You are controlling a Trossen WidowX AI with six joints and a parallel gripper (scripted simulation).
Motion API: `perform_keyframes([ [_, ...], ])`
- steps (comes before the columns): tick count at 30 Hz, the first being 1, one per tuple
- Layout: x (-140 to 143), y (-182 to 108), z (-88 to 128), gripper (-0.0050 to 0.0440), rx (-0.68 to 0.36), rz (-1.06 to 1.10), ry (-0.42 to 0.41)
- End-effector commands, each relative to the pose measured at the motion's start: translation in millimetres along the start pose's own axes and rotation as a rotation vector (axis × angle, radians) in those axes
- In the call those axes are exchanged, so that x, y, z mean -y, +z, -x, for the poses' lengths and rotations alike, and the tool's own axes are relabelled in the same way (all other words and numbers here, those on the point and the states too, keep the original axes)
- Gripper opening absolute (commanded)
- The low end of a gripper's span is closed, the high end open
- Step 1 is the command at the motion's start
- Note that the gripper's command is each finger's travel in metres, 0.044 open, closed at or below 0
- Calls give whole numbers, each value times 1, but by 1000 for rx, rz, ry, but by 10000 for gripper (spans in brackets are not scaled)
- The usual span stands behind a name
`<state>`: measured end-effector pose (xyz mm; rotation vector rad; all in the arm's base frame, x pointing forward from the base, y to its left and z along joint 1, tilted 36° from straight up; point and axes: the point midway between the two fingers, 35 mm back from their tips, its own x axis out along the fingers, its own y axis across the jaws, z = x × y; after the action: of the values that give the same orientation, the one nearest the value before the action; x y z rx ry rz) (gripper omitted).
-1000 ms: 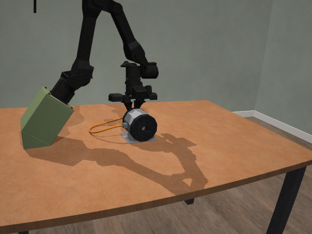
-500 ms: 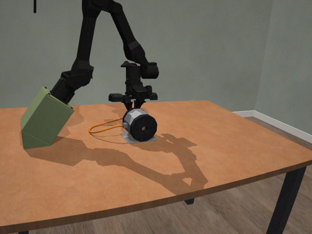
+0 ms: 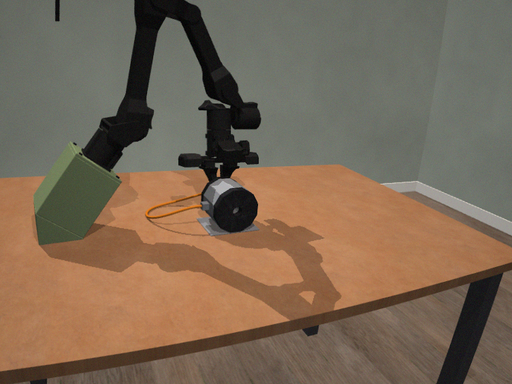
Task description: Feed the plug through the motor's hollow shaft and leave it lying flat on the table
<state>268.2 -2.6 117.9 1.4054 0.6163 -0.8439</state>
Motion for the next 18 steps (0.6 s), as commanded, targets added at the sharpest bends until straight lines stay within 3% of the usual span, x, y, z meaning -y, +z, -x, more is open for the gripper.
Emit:
perform_keyframes([
  [1, 0, 0, 0, 24, 0, 0, 0],
  [4, 0, 0, 0, 96, 0, 0, 0],
  [18, 0, -11, 4, 100, -2, 0, -1],
])
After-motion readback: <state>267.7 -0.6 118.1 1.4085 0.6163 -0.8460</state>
